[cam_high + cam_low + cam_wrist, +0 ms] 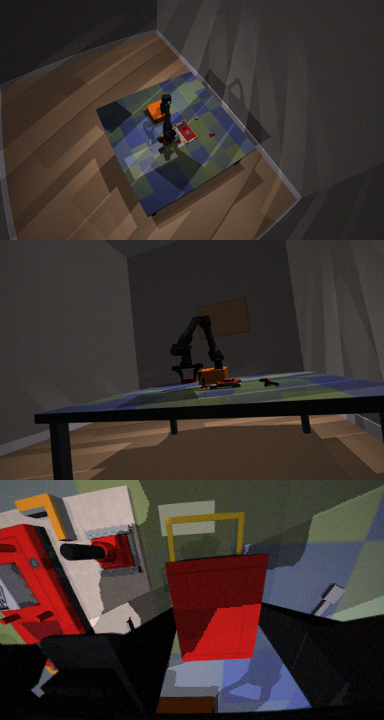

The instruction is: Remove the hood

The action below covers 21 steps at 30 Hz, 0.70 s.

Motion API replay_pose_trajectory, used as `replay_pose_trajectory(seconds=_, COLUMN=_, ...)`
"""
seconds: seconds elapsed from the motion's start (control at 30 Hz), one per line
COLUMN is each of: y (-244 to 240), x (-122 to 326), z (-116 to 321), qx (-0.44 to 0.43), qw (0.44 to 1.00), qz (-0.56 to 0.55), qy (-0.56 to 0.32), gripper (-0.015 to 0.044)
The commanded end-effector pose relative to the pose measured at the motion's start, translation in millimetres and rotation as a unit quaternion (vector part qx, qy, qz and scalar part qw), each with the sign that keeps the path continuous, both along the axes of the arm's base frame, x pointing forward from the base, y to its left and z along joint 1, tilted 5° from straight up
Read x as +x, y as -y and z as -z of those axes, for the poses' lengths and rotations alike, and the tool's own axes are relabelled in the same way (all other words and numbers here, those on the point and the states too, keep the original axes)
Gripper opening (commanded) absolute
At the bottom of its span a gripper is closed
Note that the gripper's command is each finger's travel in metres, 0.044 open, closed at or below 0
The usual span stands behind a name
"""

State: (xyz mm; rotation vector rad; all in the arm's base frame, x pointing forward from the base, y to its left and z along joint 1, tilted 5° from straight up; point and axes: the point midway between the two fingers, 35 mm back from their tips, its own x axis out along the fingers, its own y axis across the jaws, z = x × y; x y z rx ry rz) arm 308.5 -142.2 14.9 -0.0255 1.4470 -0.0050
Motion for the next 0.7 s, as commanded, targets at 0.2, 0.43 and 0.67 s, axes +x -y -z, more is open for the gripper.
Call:
replay_pose_trajectory(seconds=0.2, y=-2.3, x=-2.4, z=11.2, qx=0.004, qw=1.0, qz=0.0, qy=-0.004, gripper=0.0)
replay_pose_trajectory(seconds=0.43, y=-2.6, x=-2.4, z=17.2, qx=0.004, qw=1.0, qz=0.0, qy=-0.004, gripper=0.0)
replay_pose_trajectory(seconds=0.67, y=-2.7, x=-2.4, z=18.5, qx=0.004, qw=1.0, qz=0.0, qy=-0.004, gripper=0.0)
